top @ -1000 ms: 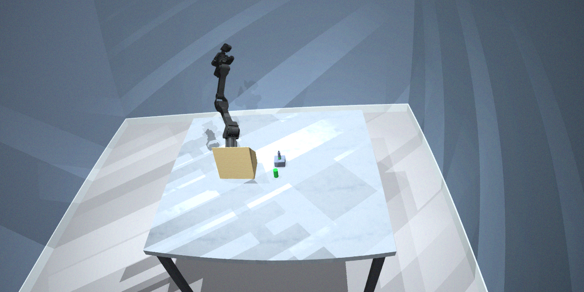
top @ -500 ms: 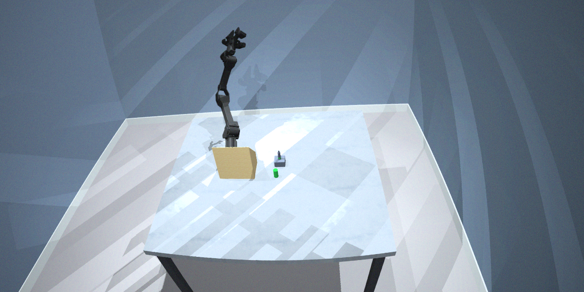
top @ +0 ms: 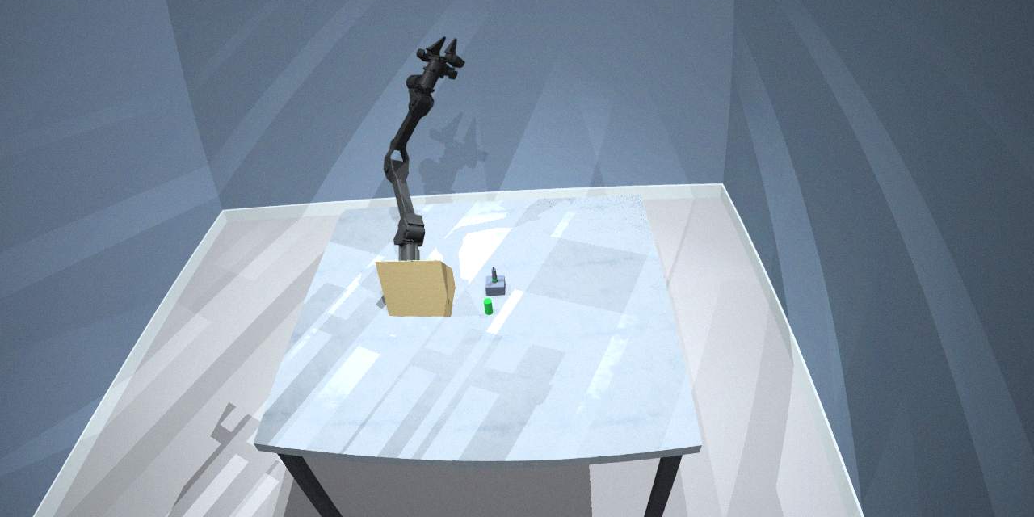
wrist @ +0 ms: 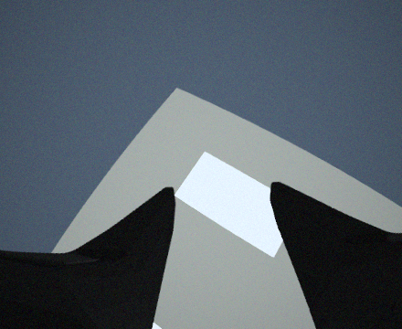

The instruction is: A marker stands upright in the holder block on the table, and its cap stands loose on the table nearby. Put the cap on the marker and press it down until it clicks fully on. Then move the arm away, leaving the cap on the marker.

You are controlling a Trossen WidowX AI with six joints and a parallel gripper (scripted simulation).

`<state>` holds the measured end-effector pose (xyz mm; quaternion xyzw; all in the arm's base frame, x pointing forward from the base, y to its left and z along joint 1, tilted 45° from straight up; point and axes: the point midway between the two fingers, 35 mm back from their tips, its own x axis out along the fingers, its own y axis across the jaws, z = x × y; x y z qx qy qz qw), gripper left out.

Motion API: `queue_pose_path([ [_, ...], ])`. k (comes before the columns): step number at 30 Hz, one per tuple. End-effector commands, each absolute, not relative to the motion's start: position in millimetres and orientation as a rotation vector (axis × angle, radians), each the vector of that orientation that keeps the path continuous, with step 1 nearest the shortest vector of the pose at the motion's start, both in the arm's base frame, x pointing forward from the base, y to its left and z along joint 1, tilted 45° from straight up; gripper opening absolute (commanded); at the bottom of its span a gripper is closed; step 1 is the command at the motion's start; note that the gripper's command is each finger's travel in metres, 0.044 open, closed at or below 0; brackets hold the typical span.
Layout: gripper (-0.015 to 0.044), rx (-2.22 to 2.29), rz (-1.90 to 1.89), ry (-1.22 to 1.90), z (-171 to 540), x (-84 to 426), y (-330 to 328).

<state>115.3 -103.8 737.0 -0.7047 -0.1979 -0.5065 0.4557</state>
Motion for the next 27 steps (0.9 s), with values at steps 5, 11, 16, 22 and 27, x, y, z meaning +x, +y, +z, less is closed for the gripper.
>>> queue_pose_path([
  [5,0.0239,-1.613,-1.004,-0.261,674.6,196.7,-187.3],
  [11,0.0239,-1.524,-0.835,-0.119,617.4,248.9,-229.5],
  [16,0.0239,-1.469,-0.776,-0.055,579.3,275.1,-249.5],
  [22,0.0239,-1.386,-0.623,0.071,517.5,312.1,-272.8],
  [27,0.0239,-1.291,-0.462,0.197,447.7,343.0,-287.2],
])
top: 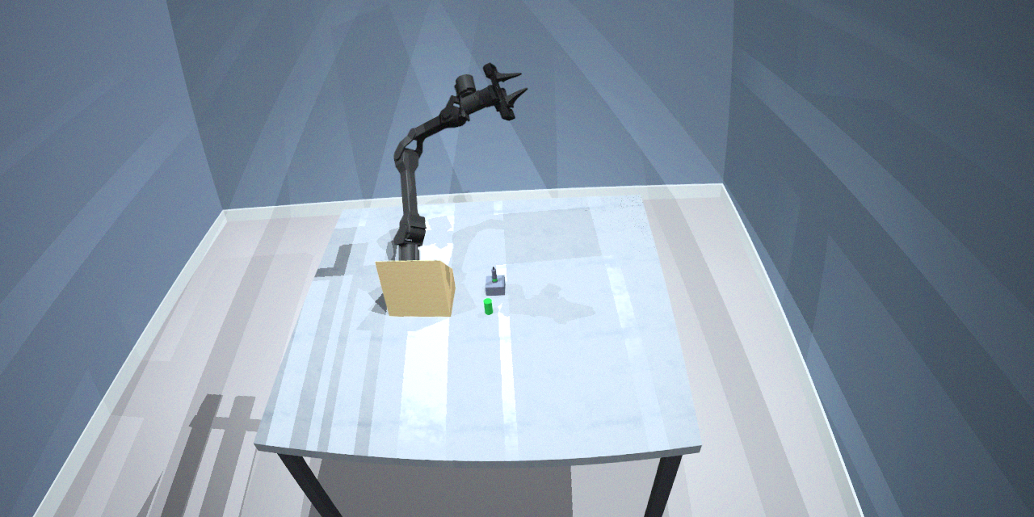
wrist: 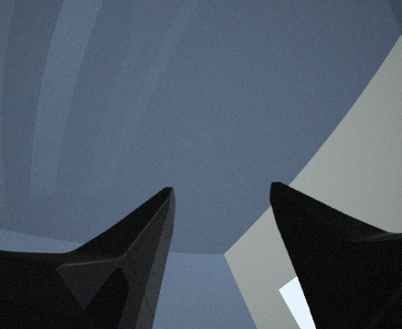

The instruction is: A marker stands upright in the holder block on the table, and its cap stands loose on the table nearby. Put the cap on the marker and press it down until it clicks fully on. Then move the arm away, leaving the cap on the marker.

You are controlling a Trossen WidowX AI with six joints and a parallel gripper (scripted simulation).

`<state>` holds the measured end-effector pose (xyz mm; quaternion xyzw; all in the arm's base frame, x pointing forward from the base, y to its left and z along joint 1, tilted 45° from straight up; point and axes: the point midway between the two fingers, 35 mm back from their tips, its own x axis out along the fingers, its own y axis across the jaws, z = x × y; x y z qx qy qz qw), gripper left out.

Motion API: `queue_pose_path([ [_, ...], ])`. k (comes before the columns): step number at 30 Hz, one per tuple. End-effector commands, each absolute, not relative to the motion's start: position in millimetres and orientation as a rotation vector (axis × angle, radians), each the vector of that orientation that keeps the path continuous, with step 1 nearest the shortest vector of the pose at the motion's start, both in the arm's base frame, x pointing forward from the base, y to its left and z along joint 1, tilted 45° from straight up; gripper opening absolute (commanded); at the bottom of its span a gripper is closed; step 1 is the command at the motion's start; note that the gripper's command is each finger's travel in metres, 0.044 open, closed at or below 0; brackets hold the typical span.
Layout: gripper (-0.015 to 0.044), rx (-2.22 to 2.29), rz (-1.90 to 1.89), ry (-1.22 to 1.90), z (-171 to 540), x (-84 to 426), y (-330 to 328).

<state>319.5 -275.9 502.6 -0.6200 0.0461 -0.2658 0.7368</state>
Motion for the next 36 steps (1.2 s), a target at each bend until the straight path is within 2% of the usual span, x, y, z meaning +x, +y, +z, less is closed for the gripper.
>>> queue_pose_path([
  [1,0.0239,-1.270,-0.429,0.222,433.0,348.3,-288.9],
  [10,0.0239,-1.045,-0.109,0.444,289.2,381.8,-283.0],
  [19,0.0239,-0.754,0.213,0.655,150.3,380.1,-237.0],
  [27,0.0239,-0.447,0.503,0.843,44.2,342.7,-171.3],
  [36,0.0239,-0.011,0.821,1.051,-32.4,263.5,-77.3],
])
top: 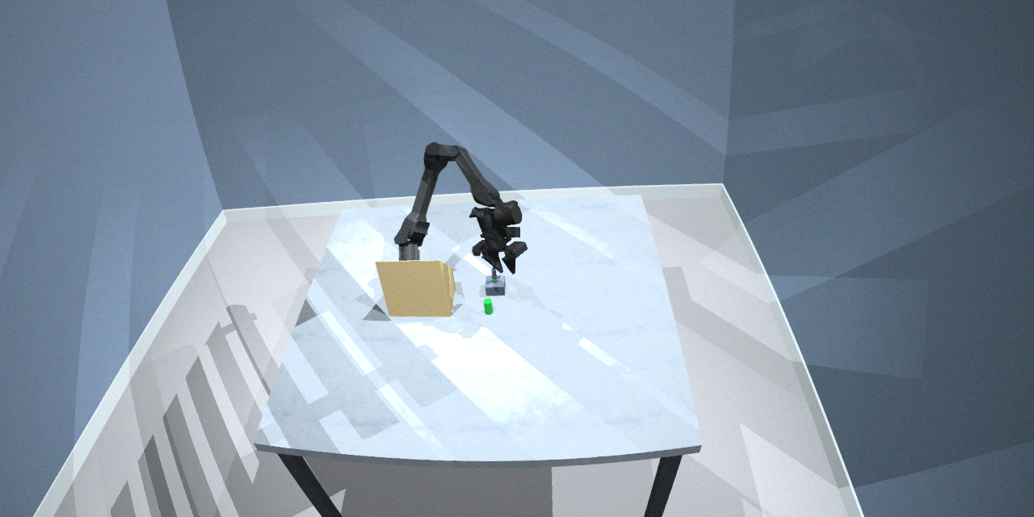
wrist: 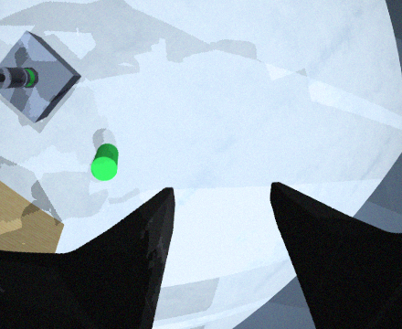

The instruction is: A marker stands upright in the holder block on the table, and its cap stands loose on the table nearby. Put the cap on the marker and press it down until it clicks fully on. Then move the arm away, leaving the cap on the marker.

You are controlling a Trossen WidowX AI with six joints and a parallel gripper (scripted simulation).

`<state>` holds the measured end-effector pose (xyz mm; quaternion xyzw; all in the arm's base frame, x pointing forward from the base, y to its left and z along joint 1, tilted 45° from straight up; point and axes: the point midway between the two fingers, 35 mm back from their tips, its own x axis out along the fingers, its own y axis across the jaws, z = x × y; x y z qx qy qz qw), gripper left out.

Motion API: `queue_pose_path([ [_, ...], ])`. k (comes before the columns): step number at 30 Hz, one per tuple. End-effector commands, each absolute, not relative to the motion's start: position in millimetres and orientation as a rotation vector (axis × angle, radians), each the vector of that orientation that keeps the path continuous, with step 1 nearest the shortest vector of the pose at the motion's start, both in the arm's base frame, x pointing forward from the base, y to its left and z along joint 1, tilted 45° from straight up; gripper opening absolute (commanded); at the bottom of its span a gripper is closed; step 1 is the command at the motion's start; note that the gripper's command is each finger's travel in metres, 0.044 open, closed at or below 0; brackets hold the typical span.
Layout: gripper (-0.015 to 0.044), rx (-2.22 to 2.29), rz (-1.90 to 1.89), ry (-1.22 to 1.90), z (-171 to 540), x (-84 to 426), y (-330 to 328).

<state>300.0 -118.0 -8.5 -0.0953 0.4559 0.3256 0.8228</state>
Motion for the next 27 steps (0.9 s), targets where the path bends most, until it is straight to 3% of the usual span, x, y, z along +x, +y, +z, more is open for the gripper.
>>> queue_pose_path([
  [1,0.0239,0.048,0.856,1.076,-37.2,252.5,-65.8],
  [4,0.0239,0.135,0.904,1.111,-42.2,236.3,-49.3],
  [27,0.0239,0.136,0.905,1.109,-79.2,251.5,-17.3],
])
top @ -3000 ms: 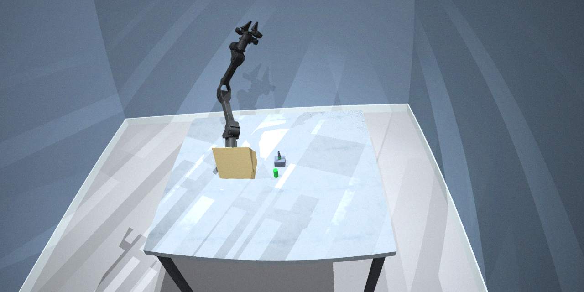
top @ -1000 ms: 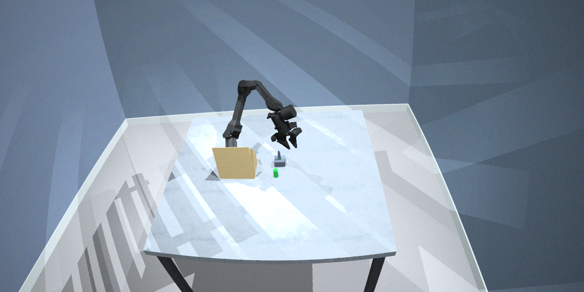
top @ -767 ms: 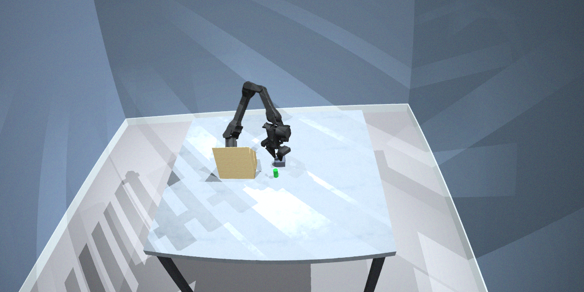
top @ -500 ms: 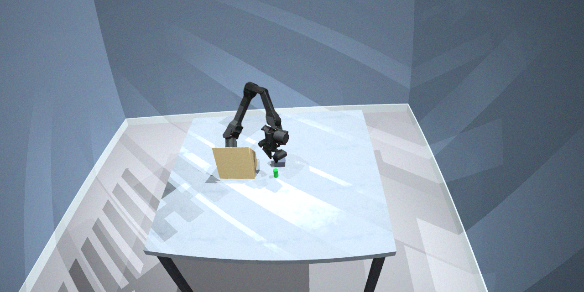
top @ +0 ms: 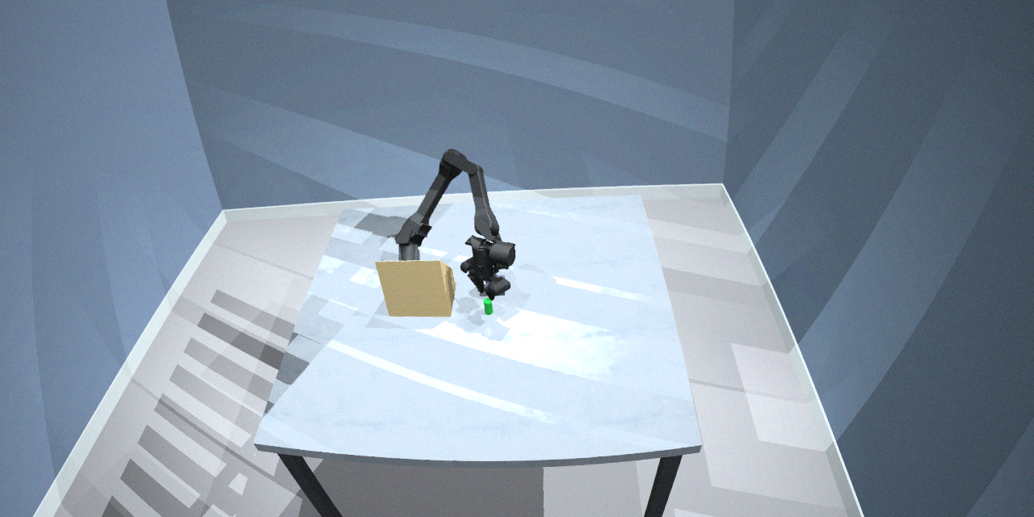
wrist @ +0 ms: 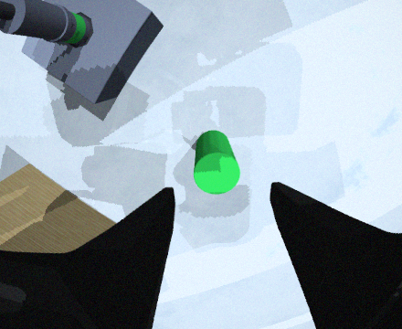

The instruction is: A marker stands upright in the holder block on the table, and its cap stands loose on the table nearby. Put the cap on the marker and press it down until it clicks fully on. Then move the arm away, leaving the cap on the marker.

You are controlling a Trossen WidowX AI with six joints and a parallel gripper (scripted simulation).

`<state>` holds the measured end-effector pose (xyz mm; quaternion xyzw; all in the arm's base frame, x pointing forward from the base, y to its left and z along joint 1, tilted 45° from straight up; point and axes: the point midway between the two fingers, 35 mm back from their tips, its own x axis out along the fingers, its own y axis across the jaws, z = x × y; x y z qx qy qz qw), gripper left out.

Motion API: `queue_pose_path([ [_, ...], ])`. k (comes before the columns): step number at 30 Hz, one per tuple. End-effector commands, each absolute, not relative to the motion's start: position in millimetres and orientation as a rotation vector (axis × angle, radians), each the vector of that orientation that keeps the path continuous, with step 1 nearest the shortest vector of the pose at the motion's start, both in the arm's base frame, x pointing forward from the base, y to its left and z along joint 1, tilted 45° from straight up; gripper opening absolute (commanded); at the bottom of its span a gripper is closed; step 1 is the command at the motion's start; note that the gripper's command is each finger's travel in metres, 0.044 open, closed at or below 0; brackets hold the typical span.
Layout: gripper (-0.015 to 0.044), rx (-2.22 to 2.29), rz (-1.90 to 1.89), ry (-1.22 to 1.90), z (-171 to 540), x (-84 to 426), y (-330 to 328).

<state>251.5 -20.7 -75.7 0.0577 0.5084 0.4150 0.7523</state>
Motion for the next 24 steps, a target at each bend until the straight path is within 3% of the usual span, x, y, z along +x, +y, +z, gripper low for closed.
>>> queue_pose_path([
  [1,0.0239,0.136,0.905,1.110,-79.8,251.7,-16.7],
  [24,0.0239,0.137,0.904,1.110,-106.0,256.8,8.9],
])
